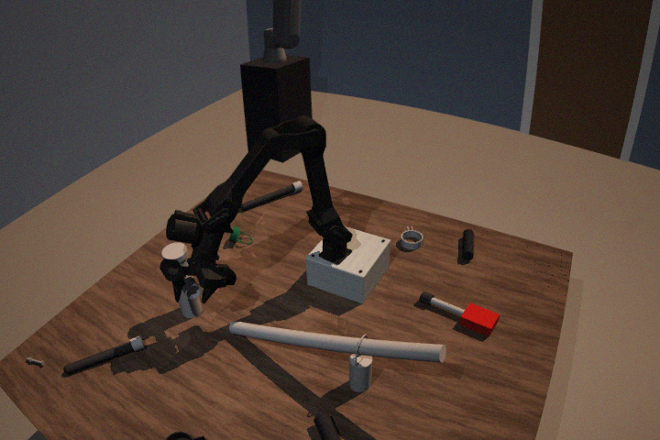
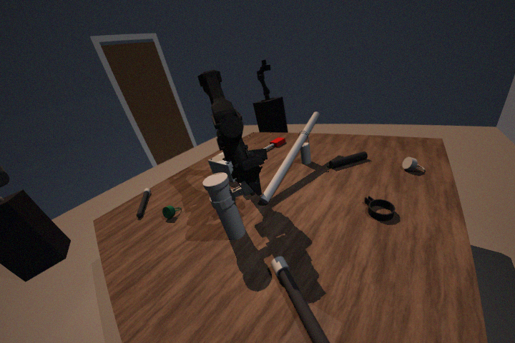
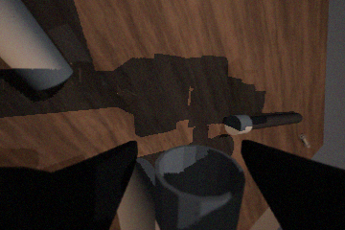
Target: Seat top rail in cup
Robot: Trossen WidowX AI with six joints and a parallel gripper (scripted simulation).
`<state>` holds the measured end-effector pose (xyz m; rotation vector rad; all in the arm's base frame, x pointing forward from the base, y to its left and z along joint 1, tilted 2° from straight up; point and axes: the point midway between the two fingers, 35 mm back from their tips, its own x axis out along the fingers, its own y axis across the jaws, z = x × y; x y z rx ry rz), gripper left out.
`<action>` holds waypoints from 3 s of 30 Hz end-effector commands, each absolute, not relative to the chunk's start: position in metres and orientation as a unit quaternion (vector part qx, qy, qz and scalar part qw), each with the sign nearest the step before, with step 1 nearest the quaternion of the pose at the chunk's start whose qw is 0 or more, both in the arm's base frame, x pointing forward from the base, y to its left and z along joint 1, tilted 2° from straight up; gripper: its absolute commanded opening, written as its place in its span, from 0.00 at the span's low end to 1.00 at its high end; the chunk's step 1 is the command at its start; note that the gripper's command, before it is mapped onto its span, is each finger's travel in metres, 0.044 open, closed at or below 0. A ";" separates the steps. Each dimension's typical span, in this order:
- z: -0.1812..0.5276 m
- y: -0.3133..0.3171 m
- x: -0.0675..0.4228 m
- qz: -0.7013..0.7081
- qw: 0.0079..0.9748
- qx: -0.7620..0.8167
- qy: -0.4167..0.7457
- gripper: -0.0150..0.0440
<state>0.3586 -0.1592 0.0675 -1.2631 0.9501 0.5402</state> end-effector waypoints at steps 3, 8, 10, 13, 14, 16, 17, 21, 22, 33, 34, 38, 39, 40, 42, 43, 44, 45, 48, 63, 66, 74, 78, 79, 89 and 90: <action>0.065 -0.160 0.359 0.238 0.671 -0.559 0.425 0.60; 0.065 -0.160 0.359 0.238 0.671 -0.559 0.425 0.41; 0.065 -0.160 0.359 0.238 0.671 -0.559 0.425 0.39; 0.065 -0.160 0.357 0.245 0.668 -0.563 0.420 0.25; 0.065 -0.159 0.356 0.249 0.666 -0.566 0.417 0.25; 0.065 -0.159 0.353 0.257 0.663 -0.572 0.409 0.25; 0.065 -0.158 0.353 0.259 0.662 -0.573 0.408 0.25; 0.065 -0.158 0.353 0.259 0.662 -0.573 0.408 0.25; 0.065 -0.158 0.353 0.260 0.661 -0.574 0.407 0.25; 0.065 -0.157 0.347 0.280 0.652 -0.587 0.390 0.25; 0.064 -0.157 0.346 0.282 0.650 -0.589 0.388 0.25; 0.064 -0.157 0.342 0.298 0.642 -0.599 0.374 0.25; 0.064 -0.156 0.341 0.299 0.642 -0.600 0.373 0.25; 0.064 -0.156 0.341 0.299 0.642 -0.600 0.373 0.25; 0.064 -0.156 0.341 0.299 0.642 -0.600 0.373 0.25; 0.064 -0.156 0.341 0.299 0.642 -0.600 0.373 0.25; 0.064 -0.156 0.341 0.300 0.641 -0.601 0.372 0.25; 0.064 -0.156 0.341 0.302 0.640 -0.602 0.370 0.25; 0.064 -0.156 0.338 0.312 0.634 -0.608 0.361 0.25; 0.063 -0.156 0.330 0.338 0.619 -0.624 0.336 0.25; 0.063 -0.156 0.329 0.339 0.618 -0.625 0.335 0.25; 0.063 -0.156 0.324 0.357 0.607 -0.636 0.317 0.25; 0.063 -0.156 0.323 0.359 0.605 -0.637 0.314 0.25; 0.063 -0.156 0.322 0.362 0.603 -0.639 0.312 0.25; 0.062 -0.157 0.318 0.377 0.593 -0.647 0.296 0.25; 0.062 -0.157 0.317 0.378 0.592 -0.648 0.295 0.25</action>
